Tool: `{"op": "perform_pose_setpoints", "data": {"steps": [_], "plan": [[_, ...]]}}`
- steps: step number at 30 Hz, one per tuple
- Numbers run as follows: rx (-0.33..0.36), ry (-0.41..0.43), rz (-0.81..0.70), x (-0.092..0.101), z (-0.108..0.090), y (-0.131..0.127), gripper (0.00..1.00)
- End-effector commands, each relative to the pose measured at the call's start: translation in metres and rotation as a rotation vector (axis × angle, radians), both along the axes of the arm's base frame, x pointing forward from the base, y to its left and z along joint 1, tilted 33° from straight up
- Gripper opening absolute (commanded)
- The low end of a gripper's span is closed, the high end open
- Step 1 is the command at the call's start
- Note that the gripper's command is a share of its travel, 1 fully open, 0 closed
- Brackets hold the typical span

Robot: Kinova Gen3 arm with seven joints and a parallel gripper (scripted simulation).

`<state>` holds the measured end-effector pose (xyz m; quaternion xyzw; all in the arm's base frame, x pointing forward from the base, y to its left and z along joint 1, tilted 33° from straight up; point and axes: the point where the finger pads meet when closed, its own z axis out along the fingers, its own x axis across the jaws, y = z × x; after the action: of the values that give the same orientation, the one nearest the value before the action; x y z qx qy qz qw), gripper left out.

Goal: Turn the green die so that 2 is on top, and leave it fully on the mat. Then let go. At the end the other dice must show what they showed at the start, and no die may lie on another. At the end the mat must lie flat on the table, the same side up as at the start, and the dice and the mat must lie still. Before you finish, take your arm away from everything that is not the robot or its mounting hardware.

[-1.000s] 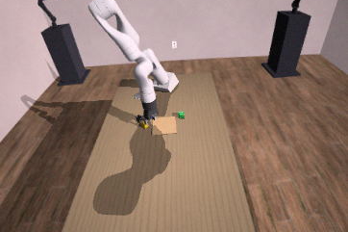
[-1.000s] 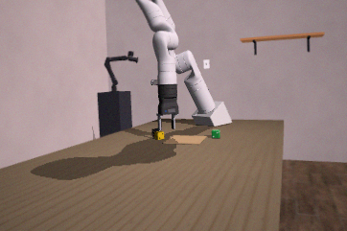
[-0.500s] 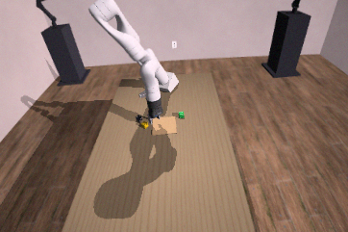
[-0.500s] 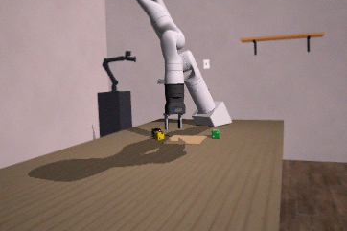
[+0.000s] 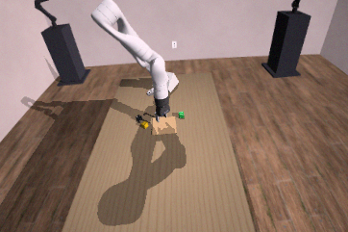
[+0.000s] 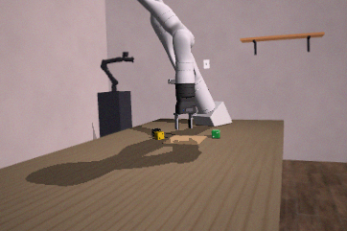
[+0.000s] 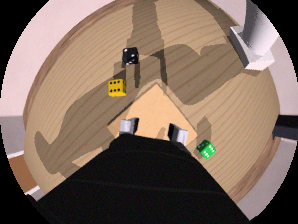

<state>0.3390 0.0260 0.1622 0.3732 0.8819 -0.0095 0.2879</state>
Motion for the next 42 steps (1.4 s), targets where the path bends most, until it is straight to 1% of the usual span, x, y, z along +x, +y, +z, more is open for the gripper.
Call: {"op": "perform_pose_setpoints", "data": {"steps": [1,10,12,27,29,36,42], "plan": [[-0.004,0.012,0.02,-0.004,-0.007,0.013,1.0],[-0.004,0.012,0.02,-0.012,-0.021,0.046,1.0],[-0.004,0.012,0.02,-0.012,-0.021,0.046,1.0],[-0.004,0.012,0.02,-0.027,-0.044,0.102,1.0],[-0.004,0.012,0.02,-0.027,-0.044,0.102,1.0],[-0.004,0.012,0.02,-0.031,-0.052,0.12,1.0],[-0.004,0.012,0.02,-0.034,-0.056,0.129,1.0]]}}
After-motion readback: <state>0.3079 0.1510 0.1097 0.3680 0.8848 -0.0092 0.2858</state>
